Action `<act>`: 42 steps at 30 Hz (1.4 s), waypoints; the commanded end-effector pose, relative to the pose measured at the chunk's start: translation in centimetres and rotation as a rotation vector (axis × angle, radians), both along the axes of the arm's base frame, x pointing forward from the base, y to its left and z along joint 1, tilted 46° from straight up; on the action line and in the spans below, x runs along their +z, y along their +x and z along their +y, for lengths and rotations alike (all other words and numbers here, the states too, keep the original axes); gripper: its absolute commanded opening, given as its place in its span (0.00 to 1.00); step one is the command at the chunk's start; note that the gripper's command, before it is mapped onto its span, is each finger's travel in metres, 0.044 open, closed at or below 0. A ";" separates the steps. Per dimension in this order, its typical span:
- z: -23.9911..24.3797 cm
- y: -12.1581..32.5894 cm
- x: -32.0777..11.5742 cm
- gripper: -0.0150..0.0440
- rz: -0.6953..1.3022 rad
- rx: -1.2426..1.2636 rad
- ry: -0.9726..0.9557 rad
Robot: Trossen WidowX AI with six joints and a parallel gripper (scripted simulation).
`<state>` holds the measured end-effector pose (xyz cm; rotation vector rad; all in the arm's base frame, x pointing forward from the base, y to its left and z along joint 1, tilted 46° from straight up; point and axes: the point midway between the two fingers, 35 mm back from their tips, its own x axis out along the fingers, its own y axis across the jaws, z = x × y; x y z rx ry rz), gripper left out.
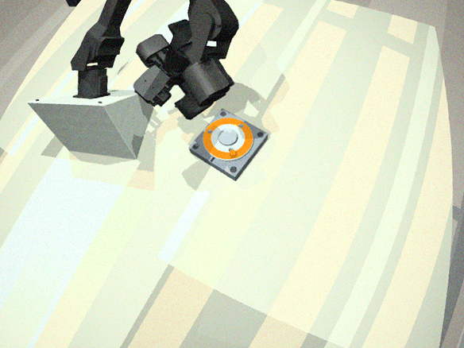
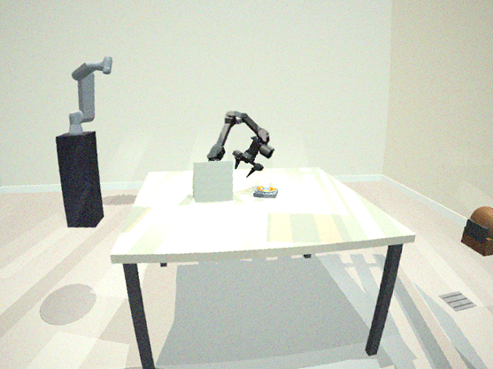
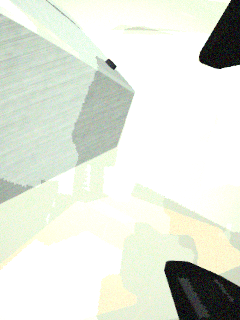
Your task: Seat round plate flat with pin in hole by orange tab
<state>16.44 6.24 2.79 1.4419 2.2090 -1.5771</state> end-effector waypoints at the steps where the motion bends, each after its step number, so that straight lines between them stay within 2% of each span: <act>1: 0.0 0.1 -0.1 0.89 -0.016 0.008 0.009; 3: 0.0 1.3 -0.8 0.80 -0.144 0.071 0.083; 8: -0.2 5.8 -3.1 0.58 -0.629 0.340 0.327; 10: -0.3 6.3 -3.4 0.49 -0.689 0.377 0.354; 15: -0.5 10.7 -5.2 0.26 -1.131 0.683 0.532; 19: -0.6 12.7 -5.9 0.25 -1.336 0.850 0.603; 24: -0.9 16.4 -7.1 0.25 -1.675 1.172 0.703; 38: -0.8 16.5 -7.2 0.25 -1.687 1.185 0.706; 42: 0.5 16.3 -8.5 0.25 -1.687 1.185 0.705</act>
